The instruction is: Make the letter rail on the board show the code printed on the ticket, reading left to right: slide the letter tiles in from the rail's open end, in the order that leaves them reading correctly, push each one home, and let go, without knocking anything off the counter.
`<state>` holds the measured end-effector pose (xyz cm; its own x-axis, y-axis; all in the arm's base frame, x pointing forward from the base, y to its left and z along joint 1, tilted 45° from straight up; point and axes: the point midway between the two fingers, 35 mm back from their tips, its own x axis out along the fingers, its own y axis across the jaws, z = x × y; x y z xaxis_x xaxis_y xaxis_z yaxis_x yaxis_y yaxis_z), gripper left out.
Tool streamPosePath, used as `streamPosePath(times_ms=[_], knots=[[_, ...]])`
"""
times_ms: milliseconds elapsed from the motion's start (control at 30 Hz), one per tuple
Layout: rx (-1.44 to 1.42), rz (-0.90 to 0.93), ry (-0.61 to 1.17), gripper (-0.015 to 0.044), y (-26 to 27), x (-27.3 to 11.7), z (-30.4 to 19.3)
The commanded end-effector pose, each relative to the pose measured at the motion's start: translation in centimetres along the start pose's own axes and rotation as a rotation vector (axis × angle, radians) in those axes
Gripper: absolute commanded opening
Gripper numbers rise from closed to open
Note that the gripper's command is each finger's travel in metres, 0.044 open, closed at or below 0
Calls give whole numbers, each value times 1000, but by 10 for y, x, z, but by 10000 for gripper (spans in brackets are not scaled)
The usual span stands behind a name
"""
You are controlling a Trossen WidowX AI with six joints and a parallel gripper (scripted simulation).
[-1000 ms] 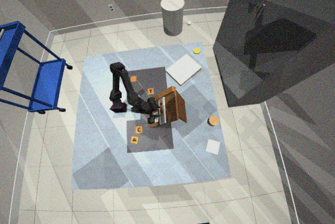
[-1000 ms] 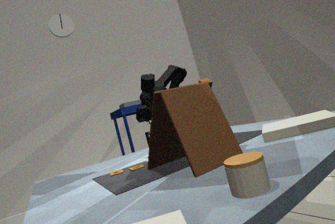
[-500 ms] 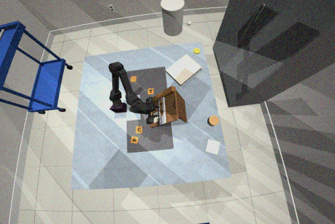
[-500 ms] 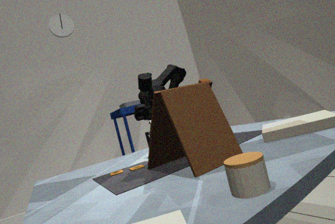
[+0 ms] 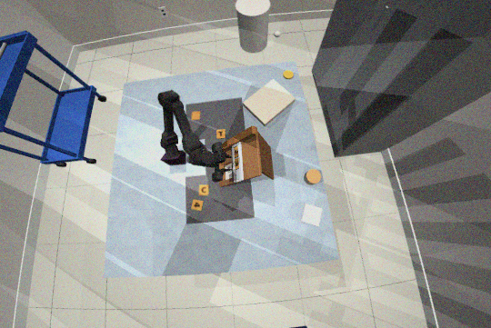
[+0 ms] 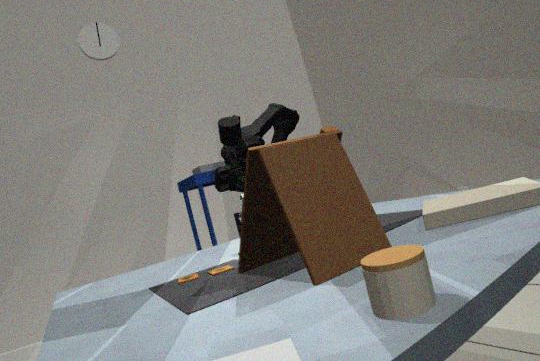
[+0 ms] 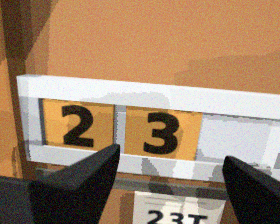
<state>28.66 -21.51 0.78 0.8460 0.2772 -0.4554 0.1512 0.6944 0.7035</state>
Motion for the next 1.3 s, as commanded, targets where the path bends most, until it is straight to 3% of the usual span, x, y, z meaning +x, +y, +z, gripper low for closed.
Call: streamPosePath(times_ms=[0,233,600,1000,1267], knots=[[-5,4,1,295,1,-3,0],[-5,4,1,295,3,-7,0],[0,0,1,6,1,-5,0],[1,-5,9,0,-1,-5,1],[10,-73,199,0,-33,8,17]])
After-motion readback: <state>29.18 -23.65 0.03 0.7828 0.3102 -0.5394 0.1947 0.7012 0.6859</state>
